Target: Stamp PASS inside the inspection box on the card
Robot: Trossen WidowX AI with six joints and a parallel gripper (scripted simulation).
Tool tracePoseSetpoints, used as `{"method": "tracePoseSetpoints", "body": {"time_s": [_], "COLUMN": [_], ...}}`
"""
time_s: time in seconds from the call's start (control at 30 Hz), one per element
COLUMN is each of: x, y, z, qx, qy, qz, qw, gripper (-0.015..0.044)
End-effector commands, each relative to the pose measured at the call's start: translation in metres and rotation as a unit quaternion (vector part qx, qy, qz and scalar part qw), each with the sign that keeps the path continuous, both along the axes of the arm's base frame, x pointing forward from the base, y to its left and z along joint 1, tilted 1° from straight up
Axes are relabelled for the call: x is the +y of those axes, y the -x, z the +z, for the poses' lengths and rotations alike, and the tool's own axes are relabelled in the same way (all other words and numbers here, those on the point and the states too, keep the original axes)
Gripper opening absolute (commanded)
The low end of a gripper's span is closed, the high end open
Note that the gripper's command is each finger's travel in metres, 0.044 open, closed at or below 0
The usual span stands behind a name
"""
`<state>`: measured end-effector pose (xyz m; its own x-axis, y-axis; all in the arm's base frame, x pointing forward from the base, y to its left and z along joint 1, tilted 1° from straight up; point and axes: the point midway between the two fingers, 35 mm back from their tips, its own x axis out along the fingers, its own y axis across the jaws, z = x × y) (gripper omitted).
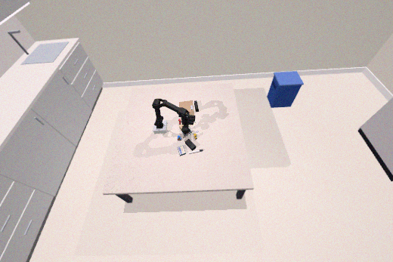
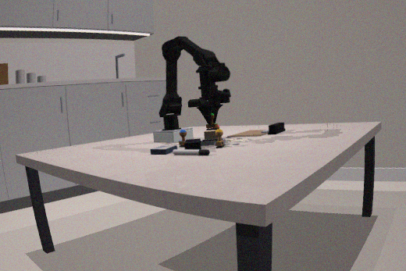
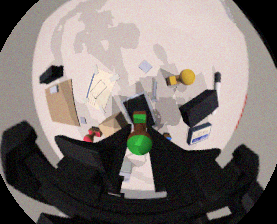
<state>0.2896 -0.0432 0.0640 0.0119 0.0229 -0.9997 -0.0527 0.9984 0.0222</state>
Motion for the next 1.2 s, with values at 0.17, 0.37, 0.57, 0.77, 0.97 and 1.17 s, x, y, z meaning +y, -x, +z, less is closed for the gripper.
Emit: {"method": "tracePoseSetpoints", "body": {"time_s": [0.17,0.37,0.57,0.77,0.97,1.17], "x": [0.000,-0.001,-0.001,-0.001,-0.001,0.000], "y": [0.001,0.000,0.000,0.001,0.001,0.001], "z": [-0.007,-0.011,-0.015,-0.019,-0.023,-0.027], "qx": [0.002,0.002,0.002,0.002,0.002,0.002], "qy": [0.001,0.001,0.001,0.001,0.001,0.001], "qz": [0.001,0.001,0.000,0.000,0.000,0.000], "qw": [1.000,1.000,1.000,1.000,1.000,1.000], "gripper": [0.0000,0.0000,0.0000,0.0000,0.0000,0.0000]}}
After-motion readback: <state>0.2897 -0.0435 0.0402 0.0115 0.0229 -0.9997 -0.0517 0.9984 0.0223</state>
